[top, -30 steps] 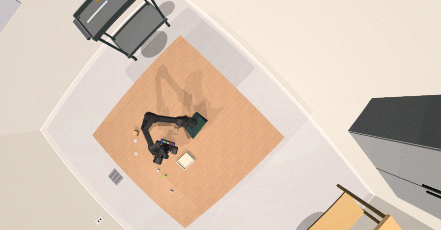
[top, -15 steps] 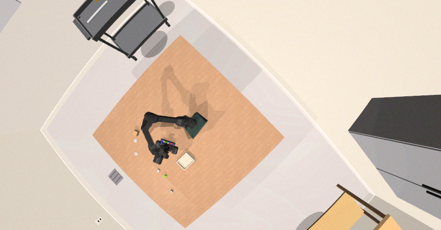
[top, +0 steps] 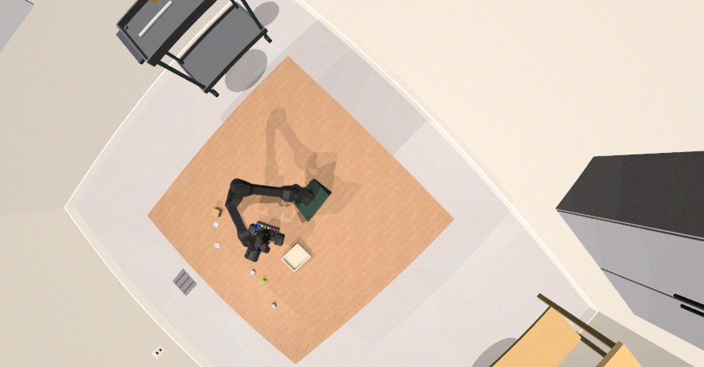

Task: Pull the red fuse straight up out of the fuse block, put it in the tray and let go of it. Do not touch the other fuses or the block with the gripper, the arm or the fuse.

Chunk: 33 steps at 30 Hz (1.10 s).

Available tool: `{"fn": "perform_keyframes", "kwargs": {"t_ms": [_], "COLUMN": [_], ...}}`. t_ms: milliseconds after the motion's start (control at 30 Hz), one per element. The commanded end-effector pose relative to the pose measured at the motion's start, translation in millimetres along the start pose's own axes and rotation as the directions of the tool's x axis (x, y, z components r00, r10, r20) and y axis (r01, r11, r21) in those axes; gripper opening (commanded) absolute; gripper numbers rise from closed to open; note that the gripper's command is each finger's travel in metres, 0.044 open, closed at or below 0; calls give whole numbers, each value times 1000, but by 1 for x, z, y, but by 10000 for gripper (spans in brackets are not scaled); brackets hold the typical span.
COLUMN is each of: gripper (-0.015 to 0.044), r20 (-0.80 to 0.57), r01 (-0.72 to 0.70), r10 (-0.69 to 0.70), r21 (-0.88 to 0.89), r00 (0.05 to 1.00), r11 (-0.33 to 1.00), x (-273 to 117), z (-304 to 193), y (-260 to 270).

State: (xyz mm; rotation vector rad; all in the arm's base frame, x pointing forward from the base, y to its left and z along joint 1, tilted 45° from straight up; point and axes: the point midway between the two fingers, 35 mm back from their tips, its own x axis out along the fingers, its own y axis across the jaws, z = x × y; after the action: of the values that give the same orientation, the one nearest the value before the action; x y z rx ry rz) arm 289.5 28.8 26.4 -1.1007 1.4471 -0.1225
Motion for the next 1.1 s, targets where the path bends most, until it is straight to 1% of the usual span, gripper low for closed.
{"fn": "perform_keyframes", "kwargs": {"t_ms": [0, 100, 1067], "gripper": [14, 0, 0], "r20": [0, 0, 0], "r01": [0, 0, 0], "r10": [0, 0, 0], "r21": [0, 0, -1], "r00": [1000, 1000, 1000], "r11": [1000, 1000, 1000], "x": [0, 0, -13], "z": [0, 0, 1], "y": [0, 0, 0]}}
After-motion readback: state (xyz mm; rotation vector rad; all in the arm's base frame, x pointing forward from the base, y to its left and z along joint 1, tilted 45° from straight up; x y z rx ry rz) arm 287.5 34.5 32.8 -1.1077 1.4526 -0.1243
